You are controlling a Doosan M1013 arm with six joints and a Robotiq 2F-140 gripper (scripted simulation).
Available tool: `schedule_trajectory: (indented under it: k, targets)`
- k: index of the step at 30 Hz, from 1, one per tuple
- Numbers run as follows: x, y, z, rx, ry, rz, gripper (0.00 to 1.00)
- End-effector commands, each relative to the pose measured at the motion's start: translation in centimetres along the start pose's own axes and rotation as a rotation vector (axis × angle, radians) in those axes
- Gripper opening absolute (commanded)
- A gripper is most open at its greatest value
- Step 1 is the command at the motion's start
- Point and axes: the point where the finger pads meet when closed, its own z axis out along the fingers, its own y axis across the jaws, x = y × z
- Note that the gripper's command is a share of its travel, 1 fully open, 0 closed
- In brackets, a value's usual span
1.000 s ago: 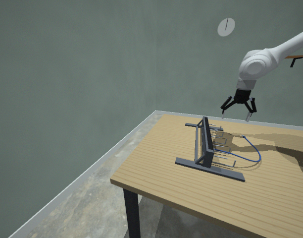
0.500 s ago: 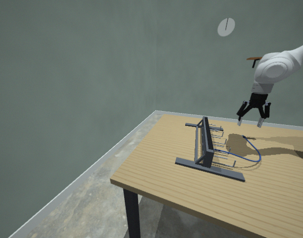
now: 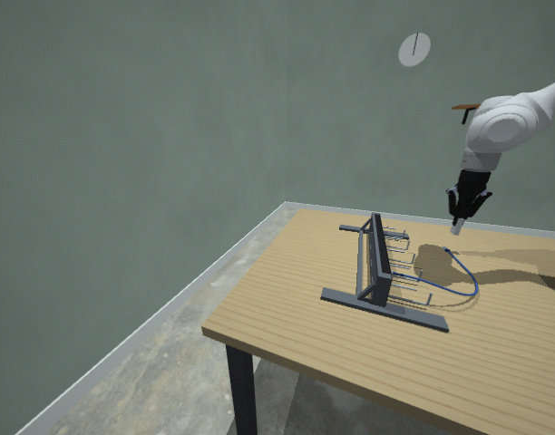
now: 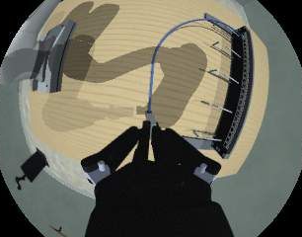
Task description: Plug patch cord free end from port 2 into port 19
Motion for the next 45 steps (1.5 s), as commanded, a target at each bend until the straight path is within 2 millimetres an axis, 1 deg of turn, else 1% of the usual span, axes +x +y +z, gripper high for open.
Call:
schedule_trajectory:
  k: [1, 15, 17, 18, 20, 22, 24, 32, 35, 37, 38, 45]
  targets:
    - [0.0, 0.0, 0.0, 0.0, 0.0, 0.0, 0.0]
    - [0.0, 0.0, 0.0, -0.001, 0.0, 0.001, 0.0]
    - [0.8, 0.7, 0.0, -0.02, 0.003, 0.021, 0.0]
    - [1.7, 1.5, 0.0, -0.045, 0.007, 0.046, 0.0]
    - [1.7, 1.5, 0.0, -0.045, 0.007, 0.046, 0.0]
    - [4.6, 3.9, 0.0, -0.12, 0.025, 0.13, 0.0]
    - [5.8, 4.8, -0.1, -0.15, 0.033, 0.165, 0.0]
    - [12.1, 9.3, -0.9, -0.306, 0.1, 0.369, 0.0]
    - [14.4, 10.7, -1.4, -0.363, 0.134, 0.456, 0.0]
    - [14.4, 10.7, -1.4, -0.363, 0.134, 0.456, 0.0]
    - [16.7, 12.0, -2.0, -0.418, 0.172, 0.545, 0.0]
    - [21.1, 14.0, -3.5, -0.524, 0.265, 0.743, 0.0]
